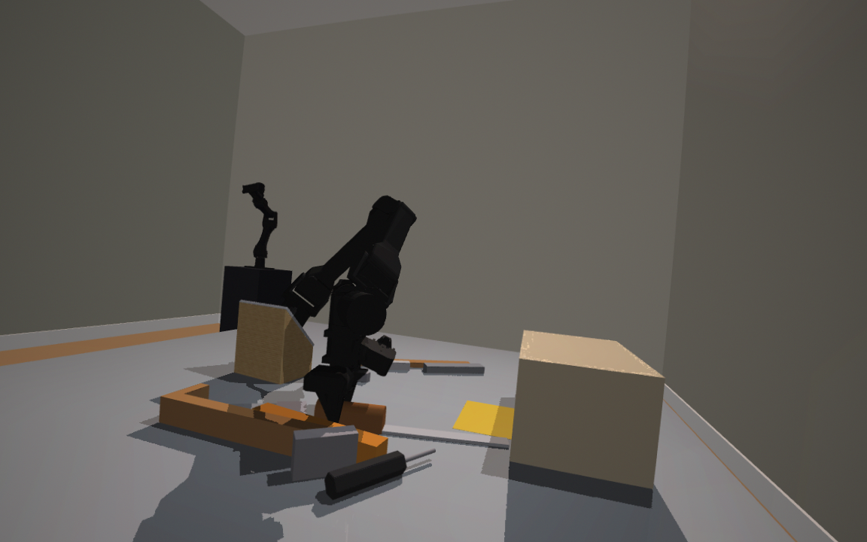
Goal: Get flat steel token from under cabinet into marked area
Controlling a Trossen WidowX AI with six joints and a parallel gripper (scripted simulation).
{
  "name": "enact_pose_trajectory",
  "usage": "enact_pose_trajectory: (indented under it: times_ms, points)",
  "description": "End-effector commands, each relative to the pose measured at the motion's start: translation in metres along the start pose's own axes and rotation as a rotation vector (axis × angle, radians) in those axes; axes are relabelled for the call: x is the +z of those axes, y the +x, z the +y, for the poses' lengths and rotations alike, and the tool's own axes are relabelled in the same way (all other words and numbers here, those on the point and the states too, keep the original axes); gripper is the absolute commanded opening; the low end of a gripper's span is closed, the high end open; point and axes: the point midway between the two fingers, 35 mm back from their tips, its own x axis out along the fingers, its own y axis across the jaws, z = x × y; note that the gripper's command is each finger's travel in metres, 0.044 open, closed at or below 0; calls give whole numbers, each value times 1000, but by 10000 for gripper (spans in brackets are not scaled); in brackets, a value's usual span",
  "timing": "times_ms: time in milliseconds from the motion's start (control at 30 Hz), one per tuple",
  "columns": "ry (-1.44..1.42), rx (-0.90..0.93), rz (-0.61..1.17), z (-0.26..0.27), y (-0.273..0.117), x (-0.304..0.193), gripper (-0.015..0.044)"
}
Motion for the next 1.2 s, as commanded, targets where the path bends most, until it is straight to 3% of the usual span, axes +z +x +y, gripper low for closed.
enact_pose_trajectory:
  times_ms: [0, 400, 533, 833, 967, 1167]
  points:
    - [0, 0, 1, 0, 1, 0, 270]
    - [6, 0, 1, 1, 5, -5, 270]
    - [-4, -4, -2, -1, 2, -1, 165]
    - [-4, -4, -2, -1, 2, -1, 105]
    - [-4, -4, -2, -1, 2, -1, 0]
    - [-3, -4, -1, -1, 1, -7, 0]
